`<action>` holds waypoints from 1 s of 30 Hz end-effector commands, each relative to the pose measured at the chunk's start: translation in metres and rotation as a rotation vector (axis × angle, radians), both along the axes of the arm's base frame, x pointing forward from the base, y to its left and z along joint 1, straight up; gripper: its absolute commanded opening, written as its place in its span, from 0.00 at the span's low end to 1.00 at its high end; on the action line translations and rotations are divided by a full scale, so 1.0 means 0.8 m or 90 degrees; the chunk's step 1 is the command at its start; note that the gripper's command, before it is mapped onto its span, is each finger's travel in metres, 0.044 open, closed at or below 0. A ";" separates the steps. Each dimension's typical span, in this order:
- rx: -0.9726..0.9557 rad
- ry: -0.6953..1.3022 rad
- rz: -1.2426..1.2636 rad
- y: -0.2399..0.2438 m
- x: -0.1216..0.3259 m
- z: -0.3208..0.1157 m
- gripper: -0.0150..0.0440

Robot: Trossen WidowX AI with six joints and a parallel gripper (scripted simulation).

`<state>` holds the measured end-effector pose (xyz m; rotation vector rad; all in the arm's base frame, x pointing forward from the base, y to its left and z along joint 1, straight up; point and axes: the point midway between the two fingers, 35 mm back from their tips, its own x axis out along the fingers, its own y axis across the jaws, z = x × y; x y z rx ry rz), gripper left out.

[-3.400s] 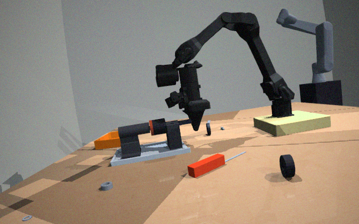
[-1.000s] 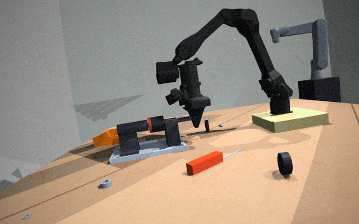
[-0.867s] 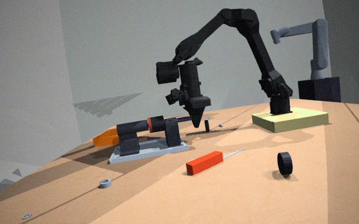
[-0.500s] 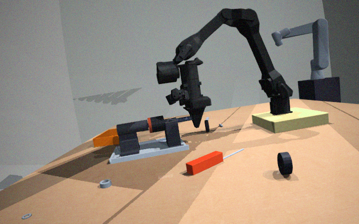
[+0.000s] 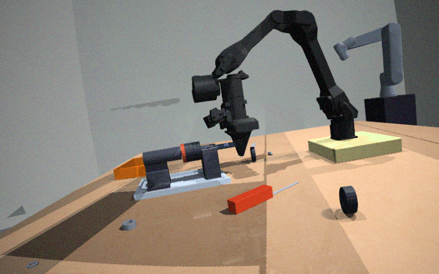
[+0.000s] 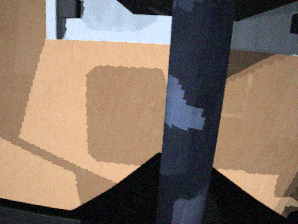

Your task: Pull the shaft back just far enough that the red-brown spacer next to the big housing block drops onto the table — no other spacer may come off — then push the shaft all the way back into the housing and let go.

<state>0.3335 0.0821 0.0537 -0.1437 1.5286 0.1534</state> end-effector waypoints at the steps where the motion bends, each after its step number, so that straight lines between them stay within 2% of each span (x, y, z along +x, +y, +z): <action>1: -0.001 0.002 -0.001 0.000 -0.002 0.000 0.25; 30: -0.001 0.002 -0.001 -0.001 -0.005 0.000 0.25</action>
